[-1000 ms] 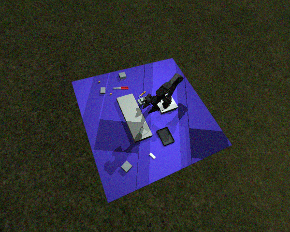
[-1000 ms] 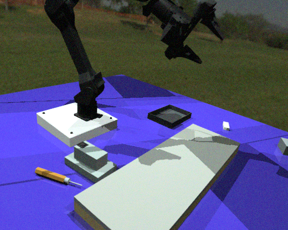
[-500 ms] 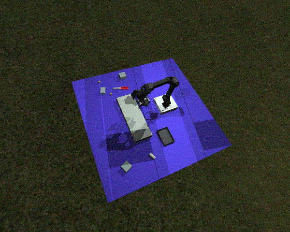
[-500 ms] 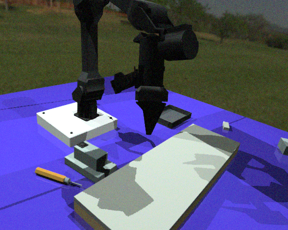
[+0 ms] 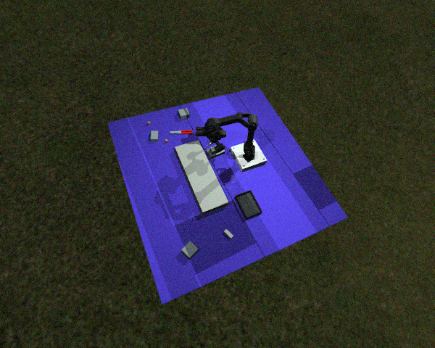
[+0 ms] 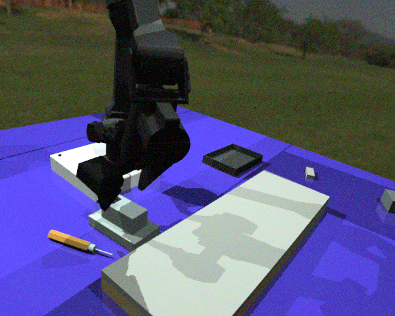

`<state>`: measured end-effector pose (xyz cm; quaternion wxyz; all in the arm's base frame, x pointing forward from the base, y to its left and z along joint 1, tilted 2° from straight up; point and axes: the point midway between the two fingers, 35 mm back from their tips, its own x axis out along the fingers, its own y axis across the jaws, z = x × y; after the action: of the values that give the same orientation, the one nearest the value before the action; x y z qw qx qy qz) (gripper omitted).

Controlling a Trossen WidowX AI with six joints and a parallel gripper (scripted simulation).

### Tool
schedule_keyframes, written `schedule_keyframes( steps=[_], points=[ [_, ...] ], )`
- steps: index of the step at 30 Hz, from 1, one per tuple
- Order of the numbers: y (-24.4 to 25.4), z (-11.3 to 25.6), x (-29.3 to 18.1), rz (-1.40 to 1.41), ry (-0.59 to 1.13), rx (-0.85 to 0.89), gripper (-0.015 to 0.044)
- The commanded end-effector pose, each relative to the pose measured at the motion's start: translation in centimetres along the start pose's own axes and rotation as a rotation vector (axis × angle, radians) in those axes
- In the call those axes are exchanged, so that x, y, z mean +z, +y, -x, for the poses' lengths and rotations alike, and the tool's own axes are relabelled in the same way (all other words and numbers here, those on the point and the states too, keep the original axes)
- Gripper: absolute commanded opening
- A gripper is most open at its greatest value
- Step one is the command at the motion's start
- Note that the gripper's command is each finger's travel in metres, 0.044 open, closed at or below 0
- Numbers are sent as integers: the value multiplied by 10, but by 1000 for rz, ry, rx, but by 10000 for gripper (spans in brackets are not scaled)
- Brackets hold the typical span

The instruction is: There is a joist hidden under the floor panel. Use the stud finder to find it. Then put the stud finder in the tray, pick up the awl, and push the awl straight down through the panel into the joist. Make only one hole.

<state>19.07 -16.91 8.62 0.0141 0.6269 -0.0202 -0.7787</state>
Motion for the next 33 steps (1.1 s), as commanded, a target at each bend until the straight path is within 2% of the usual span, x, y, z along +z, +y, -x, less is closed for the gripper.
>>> schedule_keyframes(
  steps=[1,15,33],
  points=[
    [-1,-2,2,-13,-11,-15,440],
    [-7,-6,11,-12,-12,-15,440],
    [-7,-34,3,-12,-12,-15,440]
  ],
)
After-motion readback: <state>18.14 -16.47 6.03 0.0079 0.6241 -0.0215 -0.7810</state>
